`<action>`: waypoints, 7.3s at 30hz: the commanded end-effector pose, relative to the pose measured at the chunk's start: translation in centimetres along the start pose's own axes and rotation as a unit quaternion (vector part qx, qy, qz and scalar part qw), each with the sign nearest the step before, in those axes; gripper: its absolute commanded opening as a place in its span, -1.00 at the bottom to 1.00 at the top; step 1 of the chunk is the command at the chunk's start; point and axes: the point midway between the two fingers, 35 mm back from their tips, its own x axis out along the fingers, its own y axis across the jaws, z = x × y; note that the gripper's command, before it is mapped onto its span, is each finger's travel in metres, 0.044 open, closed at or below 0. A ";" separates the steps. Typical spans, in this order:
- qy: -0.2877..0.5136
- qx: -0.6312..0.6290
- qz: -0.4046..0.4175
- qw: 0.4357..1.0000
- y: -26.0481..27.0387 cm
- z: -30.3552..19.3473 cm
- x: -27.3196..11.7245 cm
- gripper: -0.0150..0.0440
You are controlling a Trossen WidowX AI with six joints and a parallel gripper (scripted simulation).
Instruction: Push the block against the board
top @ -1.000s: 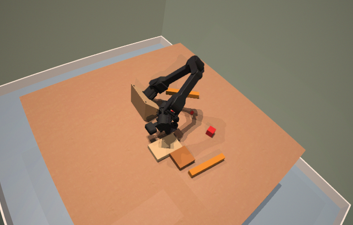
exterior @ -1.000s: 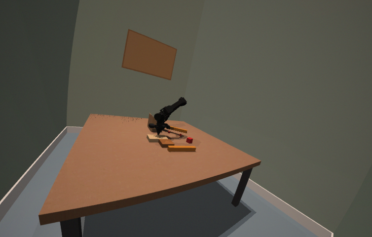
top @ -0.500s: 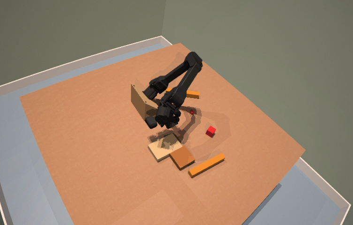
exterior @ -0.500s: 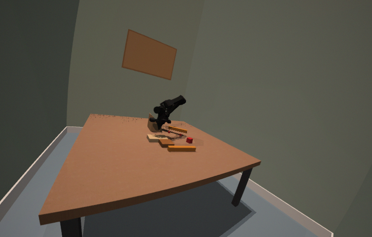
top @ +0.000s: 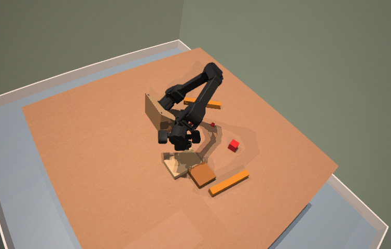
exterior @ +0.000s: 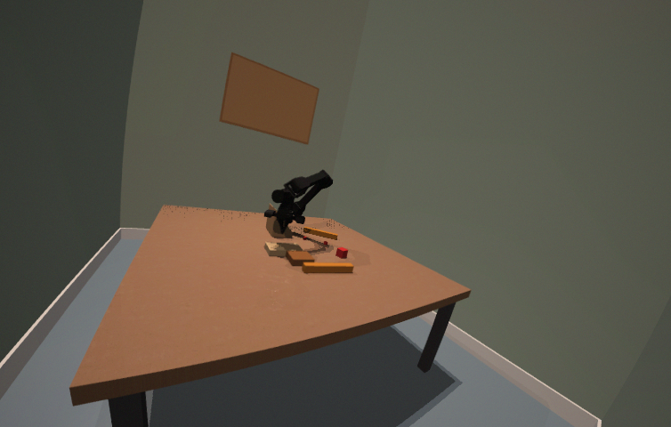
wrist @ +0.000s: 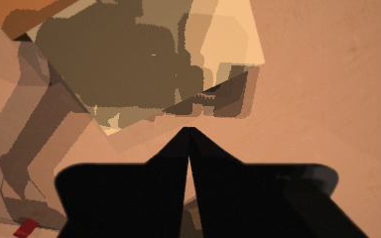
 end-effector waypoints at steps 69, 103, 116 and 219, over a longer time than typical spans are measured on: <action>0.002 0.602 -0.006 0.798 -4.2 10.2 6.2 -0.49; 0.001 0.602 -0.006 0.798 -6.1 11.0 6.1 -0.49; -0.001 0.603 -0.003 0.798 -7.4 11.4 5.7 -0.49; 0.009 0.420 -0.003 0.907 15.7 -1.3 0.8 -0.49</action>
